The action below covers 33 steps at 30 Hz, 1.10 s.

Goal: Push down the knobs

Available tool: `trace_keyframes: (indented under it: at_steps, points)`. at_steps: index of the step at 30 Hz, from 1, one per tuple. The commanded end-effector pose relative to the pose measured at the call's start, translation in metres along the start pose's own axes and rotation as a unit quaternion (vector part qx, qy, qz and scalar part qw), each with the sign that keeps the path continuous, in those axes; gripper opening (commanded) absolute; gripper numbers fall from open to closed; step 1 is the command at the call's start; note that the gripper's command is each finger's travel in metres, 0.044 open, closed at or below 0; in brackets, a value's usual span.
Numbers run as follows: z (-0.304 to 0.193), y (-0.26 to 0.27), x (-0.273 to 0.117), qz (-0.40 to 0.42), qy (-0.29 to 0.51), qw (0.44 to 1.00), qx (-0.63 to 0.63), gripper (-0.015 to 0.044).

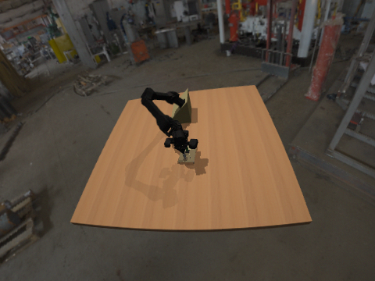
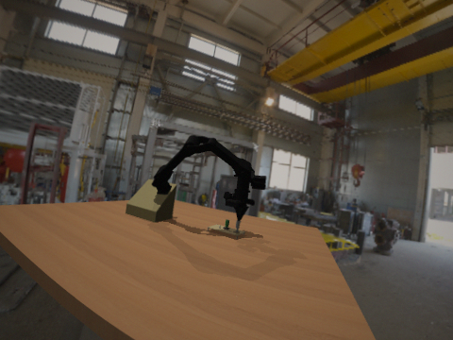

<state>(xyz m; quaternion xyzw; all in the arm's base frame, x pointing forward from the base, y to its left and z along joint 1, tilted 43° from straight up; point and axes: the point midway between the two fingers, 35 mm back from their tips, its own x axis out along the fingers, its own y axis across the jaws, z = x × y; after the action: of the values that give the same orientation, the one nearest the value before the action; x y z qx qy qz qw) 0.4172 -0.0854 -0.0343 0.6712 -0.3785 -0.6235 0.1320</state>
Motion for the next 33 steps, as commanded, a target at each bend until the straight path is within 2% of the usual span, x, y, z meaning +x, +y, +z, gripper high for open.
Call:
trace_keyframes:
  at_steps: [1,33]
  points:
    - [0.0004,0.003,0.0193,0.006,-0.011,1.0,0.007,0.0]
    - [0.0005,0.0031,0.0249,0.006,-0.011,1.0,0.007,0.0]
